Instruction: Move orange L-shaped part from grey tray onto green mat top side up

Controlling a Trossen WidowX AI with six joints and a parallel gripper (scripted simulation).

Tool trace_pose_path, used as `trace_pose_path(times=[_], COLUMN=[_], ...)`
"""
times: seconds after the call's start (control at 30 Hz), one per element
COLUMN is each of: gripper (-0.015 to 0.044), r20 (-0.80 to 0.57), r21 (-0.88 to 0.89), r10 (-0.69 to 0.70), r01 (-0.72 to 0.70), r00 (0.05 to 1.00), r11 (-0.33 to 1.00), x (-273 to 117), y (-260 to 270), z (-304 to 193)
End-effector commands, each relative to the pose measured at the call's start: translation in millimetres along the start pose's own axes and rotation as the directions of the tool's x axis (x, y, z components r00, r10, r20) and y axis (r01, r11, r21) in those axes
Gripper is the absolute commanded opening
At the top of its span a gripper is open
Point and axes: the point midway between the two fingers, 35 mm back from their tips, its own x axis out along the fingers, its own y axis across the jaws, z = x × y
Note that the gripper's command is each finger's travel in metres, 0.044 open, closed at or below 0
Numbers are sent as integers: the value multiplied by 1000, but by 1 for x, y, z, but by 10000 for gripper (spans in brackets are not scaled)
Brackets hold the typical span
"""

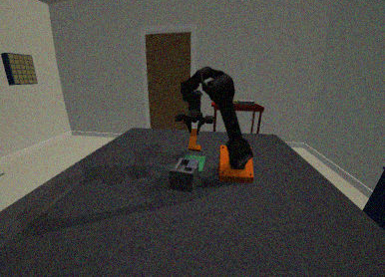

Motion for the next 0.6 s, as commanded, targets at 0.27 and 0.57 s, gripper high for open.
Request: trace_pose_path(times=[0.27, 0.57], gripper=[0, 0], r20=[0, 0], r21=[-2, -2], r10=[4, 4], r01=[-4, -4], r00=[1000, 1000], r11=[1000, 1000], x=[18, 33], y=[1, 1], z=[-1, -1])
